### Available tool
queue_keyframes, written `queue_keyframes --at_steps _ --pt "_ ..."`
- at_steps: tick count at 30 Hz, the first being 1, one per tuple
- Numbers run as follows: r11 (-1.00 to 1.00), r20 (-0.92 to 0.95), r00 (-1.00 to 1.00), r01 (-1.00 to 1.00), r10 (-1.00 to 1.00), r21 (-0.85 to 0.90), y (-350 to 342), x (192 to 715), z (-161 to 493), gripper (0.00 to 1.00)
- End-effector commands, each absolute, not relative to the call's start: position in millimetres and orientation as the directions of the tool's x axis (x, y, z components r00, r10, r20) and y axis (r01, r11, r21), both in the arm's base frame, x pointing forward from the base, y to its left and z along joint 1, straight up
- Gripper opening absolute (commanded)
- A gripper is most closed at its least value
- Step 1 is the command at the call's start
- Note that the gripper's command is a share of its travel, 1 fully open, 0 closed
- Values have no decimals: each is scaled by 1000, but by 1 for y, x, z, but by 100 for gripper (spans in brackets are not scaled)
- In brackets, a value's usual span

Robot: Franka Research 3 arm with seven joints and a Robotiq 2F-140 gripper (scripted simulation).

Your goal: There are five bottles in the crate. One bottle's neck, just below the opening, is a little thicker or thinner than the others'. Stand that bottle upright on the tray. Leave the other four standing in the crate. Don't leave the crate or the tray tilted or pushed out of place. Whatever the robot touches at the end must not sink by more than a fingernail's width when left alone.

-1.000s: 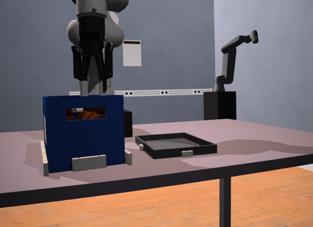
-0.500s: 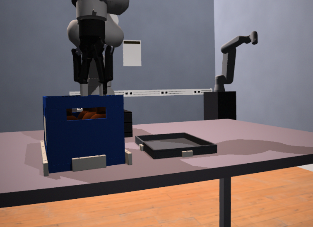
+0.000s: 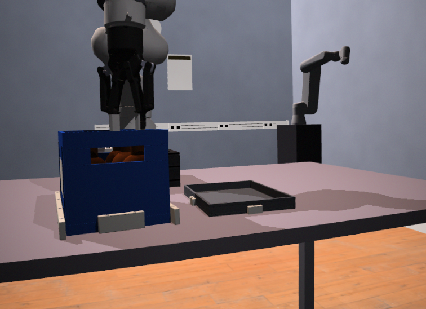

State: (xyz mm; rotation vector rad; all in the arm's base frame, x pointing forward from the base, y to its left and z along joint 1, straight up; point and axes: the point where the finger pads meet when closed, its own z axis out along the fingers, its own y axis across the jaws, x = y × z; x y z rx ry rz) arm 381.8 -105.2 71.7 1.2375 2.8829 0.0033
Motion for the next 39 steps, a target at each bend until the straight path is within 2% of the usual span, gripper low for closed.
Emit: queue_keyframes --at_steps 1,28,29,39 --pt "690 -1 -690 724 724 5 -105 381 70 44" --pt "690 -1 -690 724 724 5 -105 381 70 44" --pt "690 -1 -690 724 724 5 -105 381 70 10" --pt "690 -1 -690 724 724 5 -105 381 70 10"
